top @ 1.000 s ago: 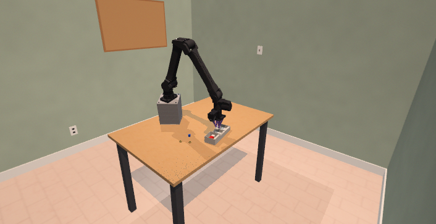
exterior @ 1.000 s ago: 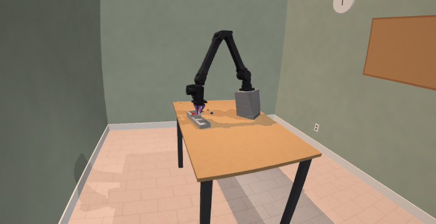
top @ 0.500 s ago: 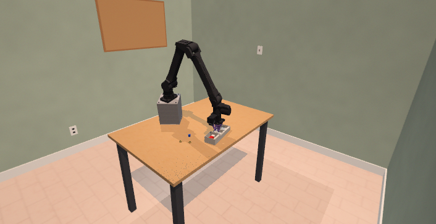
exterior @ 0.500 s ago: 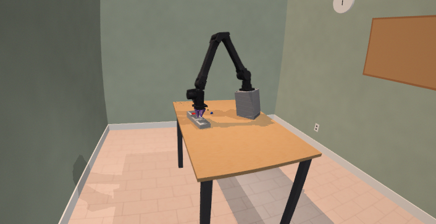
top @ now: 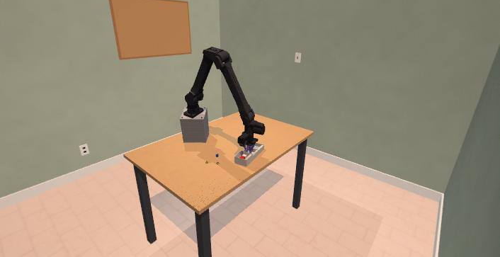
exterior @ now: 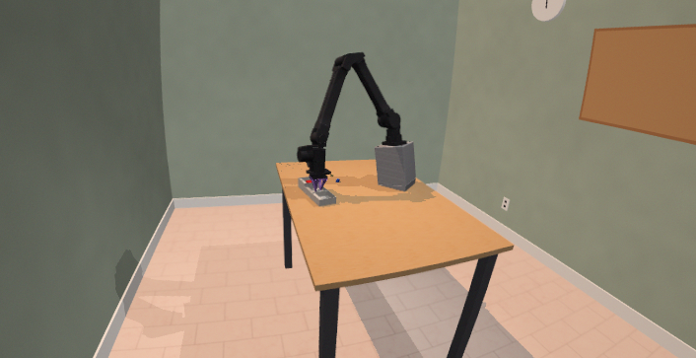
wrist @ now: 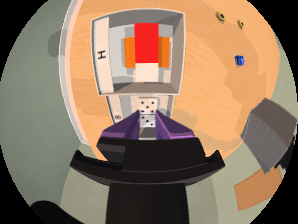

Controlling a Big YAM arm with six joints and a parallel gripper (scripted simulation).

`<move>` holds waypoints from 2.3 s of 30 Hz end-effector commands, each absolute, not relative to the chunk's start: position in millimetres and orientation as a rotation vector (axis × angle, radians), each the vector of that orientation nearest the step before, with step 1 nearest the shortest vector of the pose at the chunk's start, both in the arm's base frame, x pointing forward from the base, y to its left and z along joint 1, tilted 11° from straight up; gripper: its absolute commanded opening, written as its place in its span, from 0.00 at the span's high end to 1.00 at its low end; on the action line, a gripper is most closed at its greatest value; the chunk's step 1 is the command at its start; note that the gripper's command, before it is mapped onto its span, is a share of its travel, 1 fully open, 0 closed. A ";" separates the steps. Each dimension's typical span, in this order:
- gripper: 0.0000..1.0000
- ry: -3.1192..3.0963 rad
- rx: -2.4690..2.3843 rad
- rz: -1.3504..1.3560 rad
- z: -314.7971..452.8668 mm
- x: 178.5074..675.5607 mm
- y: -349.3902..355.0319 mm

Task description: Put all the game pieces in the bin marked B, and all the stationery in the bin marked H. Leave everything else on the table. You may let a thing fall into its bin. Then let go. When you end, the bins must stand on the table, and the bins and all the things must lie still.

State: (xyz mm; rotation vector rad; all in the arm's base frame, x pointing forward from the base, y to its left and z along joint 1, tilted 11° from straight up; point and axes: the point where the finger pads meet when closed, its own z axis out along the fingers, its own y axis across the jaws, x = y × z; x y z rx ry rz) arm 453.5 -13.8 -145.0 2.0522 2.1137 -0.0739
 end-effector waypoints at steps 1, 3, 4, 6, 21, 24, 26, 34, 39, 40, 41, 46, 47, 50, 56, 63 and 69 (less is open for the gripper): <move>0.80 2.110 2.045 -0.068 -146.2 467.5 -18.0; 0.80 2.109 2.047 -0.070 -146.1 467.3 -18.4; 0.80 2.110 2.048 -0.071 -146.1 467.1 -18.9; 0.80 2.109 2.049 -0.072 -146.0 466.9 -19.7; 0.69 2.113 2.051 -0.079 -147.1 463.0 -19.7; 0.69 2.113 2.052 -0.080 -147.3 462.3 -20.0; 0.69 2.119 2.055 -0.089 -146.1 457.0 -17.5; 0.69 2.107 2.042 -0.058 -121.4 458.0 -7.2; 0.69 2.109 2.040 -0.058 -117.5 457.5 -5.6; 0.69 2.109 2.040 -0.058 -116.2 457.4 -5.4; 0.69 2.109 2.040 -0.058 -114.9 457.2 -5.2; 0.69 2.106 2.043 -0.058 -108.4 456.4 -5.2; 0.69 2.107 2.042 -0.058 -107.1 456.2 -4.7; 0.69 2.108 2.040 -0.058 -104.4 455.9 -3.5; 0.69 2.108 2.040 -0.058 -89.5 454.1 -1.0; 0.69 2.087 2.044 -0.040 -75.3 464.0 -3.6; 0.70 2.191 1.931 -0.056 -79.3 444.6 -19.9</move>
